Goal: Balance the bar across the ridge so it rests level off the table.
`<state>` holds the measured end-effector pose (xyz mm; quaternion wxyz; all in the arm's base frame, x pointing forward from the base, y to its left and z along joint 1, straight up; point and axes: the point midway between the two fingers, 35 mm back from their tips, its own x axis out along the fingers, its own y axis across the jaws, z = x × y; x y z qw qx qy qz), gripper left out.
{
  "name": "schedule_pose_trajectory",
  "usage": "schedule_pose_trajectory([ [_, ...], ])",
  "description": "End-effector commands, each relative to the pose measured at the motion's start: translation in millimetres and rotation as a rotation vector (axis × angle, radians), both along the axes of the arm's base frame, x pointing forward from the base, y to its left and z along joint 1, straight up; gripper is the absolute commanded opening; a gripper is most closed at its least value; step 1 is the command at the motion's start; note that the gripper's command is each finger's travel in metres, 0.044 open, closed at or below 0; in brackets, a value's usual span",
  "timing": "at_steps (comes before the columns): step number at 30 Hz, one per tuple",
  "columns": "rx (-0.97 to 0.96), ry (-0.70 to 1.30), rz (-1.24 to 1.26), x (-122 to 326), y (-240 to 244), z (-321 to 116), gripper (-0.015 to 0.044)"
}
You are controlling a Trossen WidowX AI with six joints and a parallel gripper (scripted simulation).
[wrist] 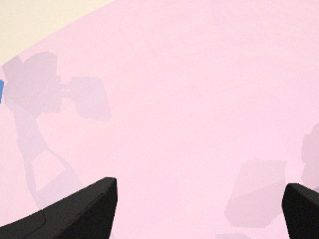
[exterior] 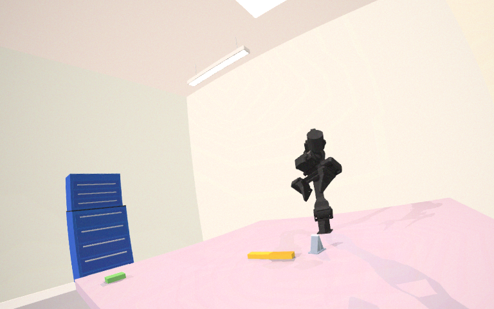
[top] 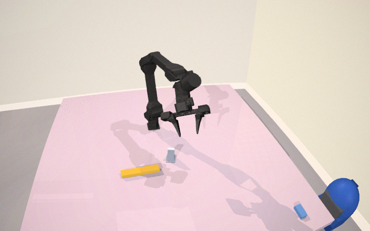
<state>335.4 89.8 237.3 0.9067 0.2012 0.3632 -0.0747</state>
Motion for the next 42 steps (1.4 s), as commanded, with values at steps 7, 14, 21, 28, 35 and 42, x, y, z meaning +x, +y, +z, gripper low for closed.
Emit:
schedule_pose_trajectory([
  [7,0.052,0.133,-0.153,14,-36,-27,0.0315],
  [14,0.112,0.253,-0.297,19,-64,-48,0.0315],
  [21,0.187,0.385,-0.469,19,-95,-69,0.0315],
  [28,0.269,0.512,-0.651,14,-125,-89,0.0315],
  [35,0.355,0.636,-0.842,5,-154,-107,0.0315],
  [42,0.414,0.714,-0.968,-2,-172,-118,0.0315],
])
